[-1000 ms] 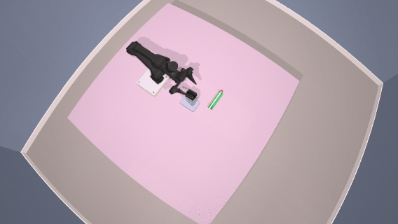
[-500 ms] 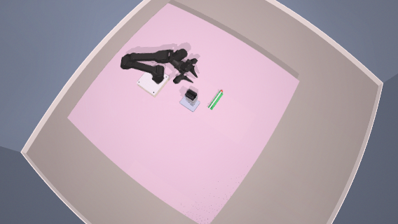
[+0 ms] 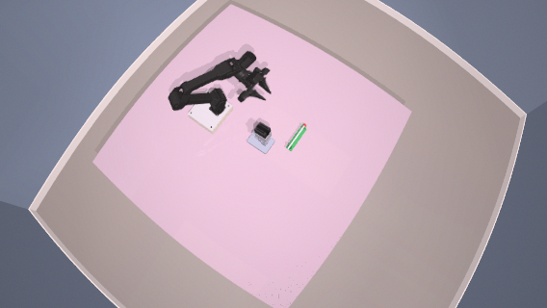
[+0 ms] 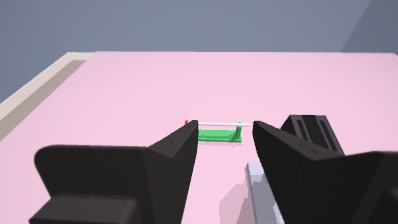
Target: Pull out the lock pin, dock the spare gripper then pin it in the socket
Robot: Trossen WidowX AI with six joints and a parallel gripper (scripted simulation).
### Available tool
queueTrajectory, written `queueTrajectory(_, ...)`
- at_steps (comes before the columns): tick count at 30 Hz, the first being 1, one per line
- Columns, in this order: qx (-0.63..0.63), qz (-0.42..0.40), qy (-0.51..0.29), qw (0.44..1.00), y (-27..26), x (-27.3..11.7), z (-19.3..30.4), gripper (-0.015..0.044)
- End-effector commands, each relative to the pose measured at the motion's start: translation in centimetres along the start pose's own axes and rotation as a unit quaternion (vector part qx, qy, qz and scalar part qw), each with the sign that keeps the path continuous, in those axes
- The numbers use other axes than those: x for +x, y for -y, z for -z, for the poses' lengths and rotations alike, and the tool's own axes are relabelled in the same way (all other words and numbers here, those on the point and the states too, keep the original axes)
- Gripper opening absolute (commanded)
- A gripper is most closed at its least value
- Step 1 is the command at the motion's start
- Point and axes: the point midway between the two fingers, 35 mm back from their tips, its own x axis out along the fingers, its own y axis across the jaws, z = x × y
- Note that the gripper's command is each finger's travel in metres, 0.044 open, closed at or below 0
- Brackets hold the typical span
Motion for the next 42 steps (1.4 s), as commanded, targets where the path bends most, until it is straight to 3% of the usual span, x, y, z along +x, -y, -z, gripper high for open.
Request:
queueTrajectory(1, -0.031, 0.01, -0.008, 0.999, -0.5, 0.1, -0.8, 0.018)
queueTrajectory(10, -0.258, 0.038, -0.14, 0.955, -2.8, 4.2, -3.6, 0.018)
queueTrajectory(17, -0.452, -0.011, -0.277, 0.848, -3.8, 9.5, -4.5, 0.018)
queueTrajectory(26, -0.574, -0.119, -0.4, 0.704, -2.0, 17.6, -4.1, 0.018)
queueTrajectory(34, -0.636, -0.291, -0.448, 0.557, 0.4, 22.5, -1.4, 0.018)
queueTrajectory(42, -0.637, -0.301, -0.449, 0.55, 0.6, 22.2, -1.0, 0.018)
